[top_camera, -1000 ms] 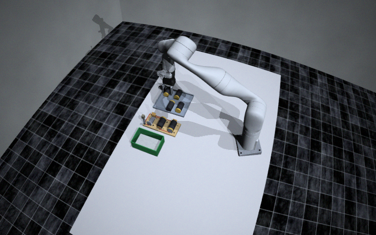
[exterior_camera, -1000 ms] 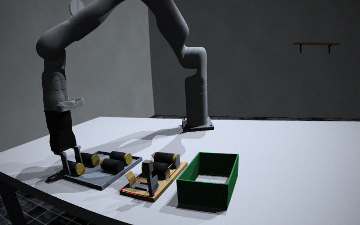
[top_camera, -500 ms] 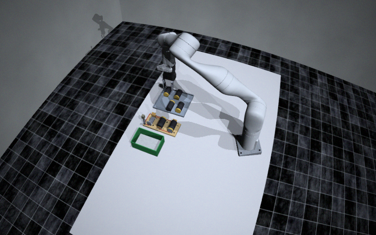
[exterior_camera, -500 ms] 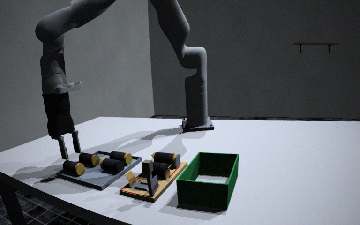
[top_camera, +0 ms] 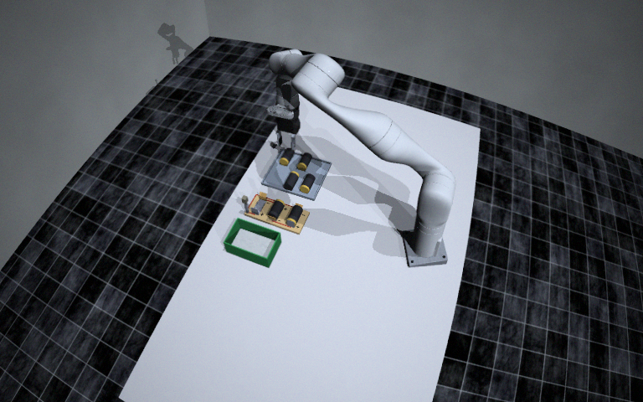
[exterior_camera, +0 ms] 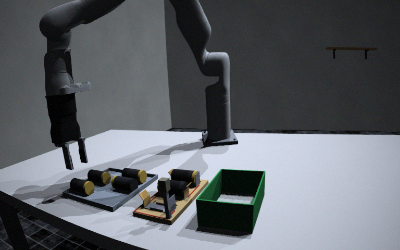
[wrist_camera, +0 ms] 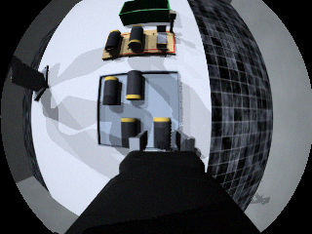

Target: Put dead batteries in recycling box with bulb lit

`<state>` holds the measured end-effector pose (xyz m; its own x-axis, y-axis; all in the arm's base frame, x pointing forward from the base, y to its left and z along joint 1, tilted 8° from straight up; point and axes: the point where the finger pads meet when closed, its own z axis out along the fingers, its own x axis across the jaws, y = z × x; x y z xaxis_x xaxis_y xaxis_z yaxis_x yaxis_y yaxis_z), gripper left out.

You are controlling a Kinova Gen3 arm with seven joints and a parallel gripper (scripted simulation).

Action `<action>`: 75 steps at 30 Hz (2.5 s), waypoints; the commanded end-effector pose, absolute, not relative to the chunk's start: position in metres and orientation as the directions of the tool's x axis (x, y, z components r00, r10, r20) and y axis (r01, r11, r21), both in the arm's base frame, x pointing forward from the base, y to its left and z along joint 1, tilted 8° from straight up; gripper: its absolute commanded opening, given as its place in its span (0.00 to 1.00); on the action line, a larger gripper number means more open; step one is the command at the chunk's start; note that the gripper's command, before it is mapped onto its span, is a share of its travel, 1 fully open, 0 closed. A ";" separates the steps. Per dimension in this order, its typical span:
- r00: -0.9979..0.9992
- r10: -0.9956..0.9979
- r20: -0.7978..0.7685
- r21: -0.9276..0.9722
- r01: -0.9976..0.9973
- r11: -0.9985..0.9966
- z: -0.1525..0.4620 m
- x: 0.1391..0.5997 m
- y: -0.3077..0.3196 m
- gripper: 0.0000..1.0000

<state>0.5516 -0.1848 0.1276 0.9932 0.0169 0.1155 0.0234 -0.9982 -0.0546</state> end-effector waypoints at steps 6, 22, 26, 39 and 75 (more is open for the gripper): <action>0.993 0.017 0.120 -0.053 0.024 -0.998 0.158 0.549 -0.187 0.90; 0.993 0.017 0.120 -0.053 0.024 -0.998 0.193 0.544 -0.188 0.90; 0.993 0.017 0.120 -0.053 0.024 -0.998 0.193 0.540 -0.181 0.90; 0.993 0.017 0.120 -0.053 0.024 -0.998 0.192 0.509 -0.132 0.90; 0.993 0.014 0.120 -0.054 0.020 -0.998 0.191 0.482 -0.089 0.90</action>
